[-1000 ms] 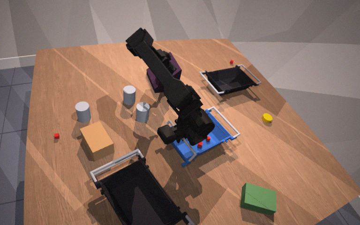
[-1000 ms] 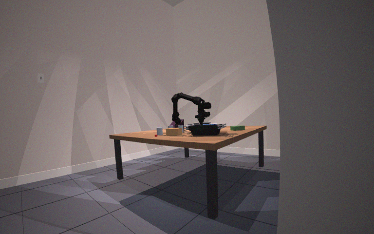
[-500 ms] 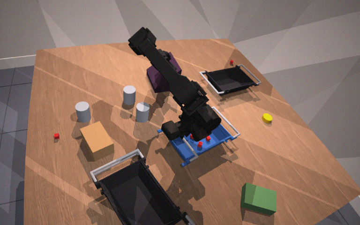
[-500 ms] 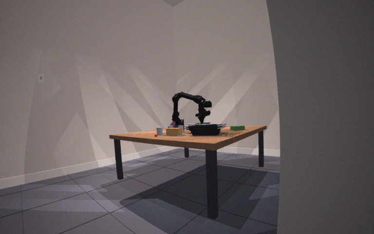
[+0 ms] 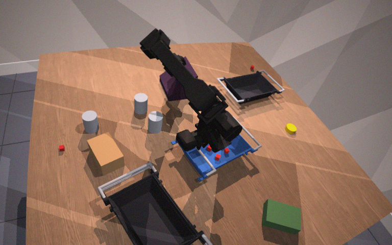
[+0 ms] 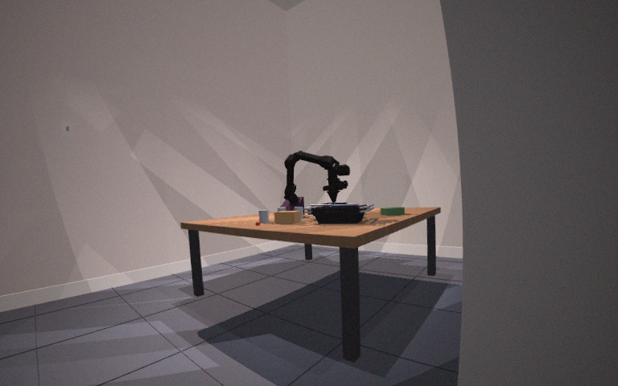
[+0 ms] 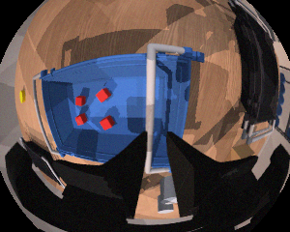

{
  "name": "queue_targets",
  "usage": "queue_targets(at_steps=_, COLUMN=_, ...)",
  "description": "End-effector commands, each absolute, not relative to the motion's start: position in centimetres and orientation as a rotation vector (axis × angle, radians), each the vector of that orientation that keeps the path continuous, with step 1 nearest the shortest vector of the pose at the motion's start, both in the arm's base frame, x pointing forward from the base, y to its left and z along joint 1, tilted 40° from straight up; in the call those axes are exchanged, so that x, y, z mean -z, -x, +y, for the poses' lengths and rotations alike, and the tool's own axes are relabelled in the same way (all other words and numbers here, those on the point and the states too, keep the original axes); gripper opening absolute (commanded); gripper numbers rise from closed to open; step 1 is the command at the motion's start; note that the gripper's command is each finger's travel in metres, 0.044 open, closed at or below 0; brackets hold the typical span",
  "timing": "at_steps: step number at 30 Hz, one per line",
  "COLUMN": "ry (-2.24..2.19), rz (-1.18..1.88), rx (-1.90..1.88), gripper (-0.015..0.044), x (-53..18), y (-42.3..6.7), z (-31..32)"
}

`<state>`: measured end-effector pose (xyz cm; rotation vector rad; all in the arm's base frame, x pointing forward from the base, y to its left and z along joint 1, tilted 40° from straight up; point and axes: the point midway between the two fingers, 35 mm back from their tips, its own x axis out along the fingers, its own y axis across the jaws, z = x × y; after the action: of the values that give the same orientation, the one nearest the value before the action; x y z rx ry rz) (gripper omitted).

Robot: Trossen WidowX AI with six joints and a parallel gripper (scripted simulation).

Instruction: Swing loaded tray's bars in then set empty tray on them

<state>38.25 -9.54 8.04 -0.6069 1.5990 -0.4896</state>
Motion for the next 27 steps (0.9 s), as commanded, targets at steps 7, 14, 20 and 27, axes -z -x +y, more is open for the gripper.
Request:
queue_targets(at_steps=7, ry=0.608, rz=1.602, rx=0.489, gripper=0.0087, x=-7.9, y=-38.2, z=-9.6)
queue_targets(at_steps=14, ry=0.608, rz=1.602, rx=0.489, gripper=0.0087, x=-7.9, y=-38.2, z=-9.6)
queue_targets(at_steps=20, ry=0.605, rz=1.601, rx=0.486, gripper=0.0087, x=-10.8, y=-38.9, z=-7.1)
queue_targets(at_steps=27, ry=0.602, rz=1.608, rx=0.486, gripper=0.0087, x=-10.0, y=-39.2, z=-4.5)
